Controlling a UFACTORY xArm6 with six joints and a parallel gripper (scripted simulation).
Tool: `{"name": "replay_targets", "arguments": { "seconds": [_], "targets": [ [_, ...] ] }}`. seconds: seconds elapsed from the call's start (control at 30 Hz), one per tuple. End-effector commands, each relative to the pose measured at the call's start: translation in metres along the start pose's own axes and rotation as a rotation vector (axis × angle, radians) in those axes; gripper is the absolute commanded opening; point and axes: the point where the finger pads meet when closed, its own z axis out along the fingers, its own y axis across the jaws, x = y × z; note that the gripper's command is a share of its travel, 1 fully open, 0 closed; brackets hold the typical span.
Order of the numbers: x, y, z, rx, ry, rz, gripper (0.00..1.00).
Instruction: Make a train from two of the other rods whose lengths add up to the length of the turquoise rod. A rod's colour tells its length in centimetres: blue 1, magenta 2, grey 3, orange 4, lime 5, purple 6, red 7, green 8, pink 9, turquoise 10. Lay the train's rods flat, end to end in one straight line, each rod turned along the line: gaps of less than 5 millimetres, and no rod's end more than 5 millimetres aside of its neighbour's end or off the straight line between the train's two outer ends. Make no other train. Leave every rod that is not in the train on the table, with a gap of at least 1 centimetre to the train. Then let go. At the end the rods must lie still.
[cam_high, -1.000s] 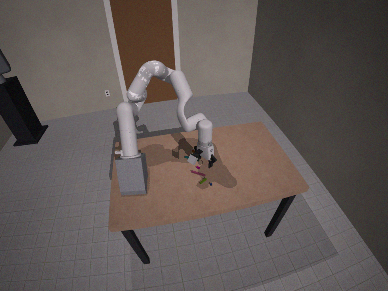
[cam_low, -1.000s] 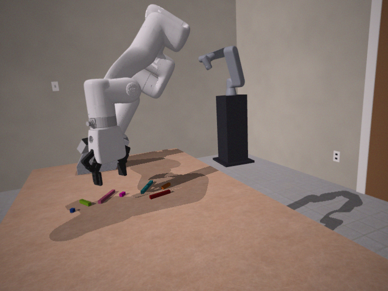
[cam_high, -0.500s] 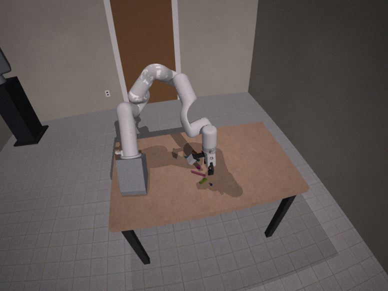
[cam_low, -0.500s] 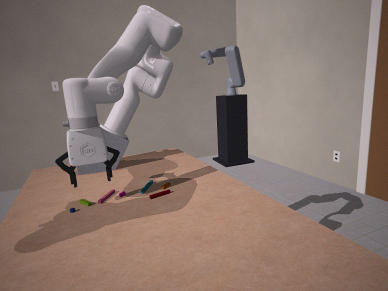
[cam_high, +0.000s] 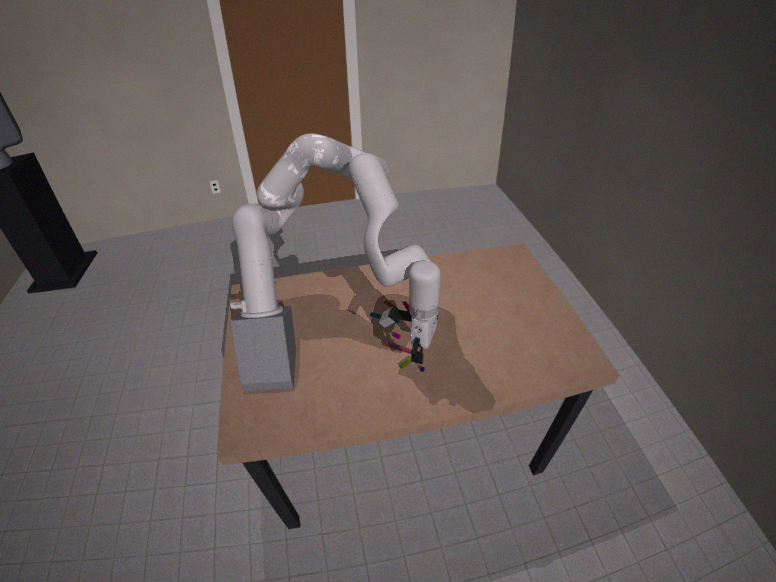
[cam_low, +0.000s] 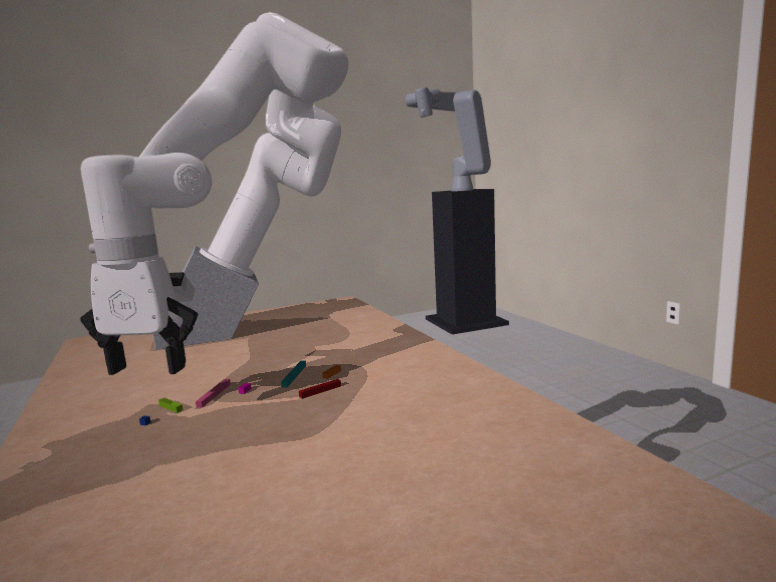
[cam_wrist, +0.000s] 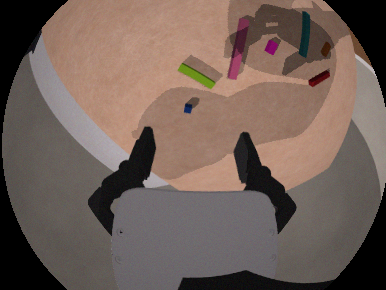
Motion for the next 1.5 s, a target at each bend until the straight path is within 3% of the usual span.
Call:
{"name": "replay_targets", "arguments": {
  "seconds": [0.0, 0.2, 0.23, 1.47],
  "targets": [
    [-0.0062, -0.0076, -0.0018, 0.008, 0.011, 0.105, 1.0],
    [-0.0078, -0.0109, -0.002, 0.008, 0.011, 0.143, 1.0],
    [-0.0078, -0.0109, -0.002, 0.008, 0.011, 0.143, 0.24],
    [-0.0078, -0.0109, -0.0019, 0.008, 0.011, 0.143, 0.24]
  ]
}}
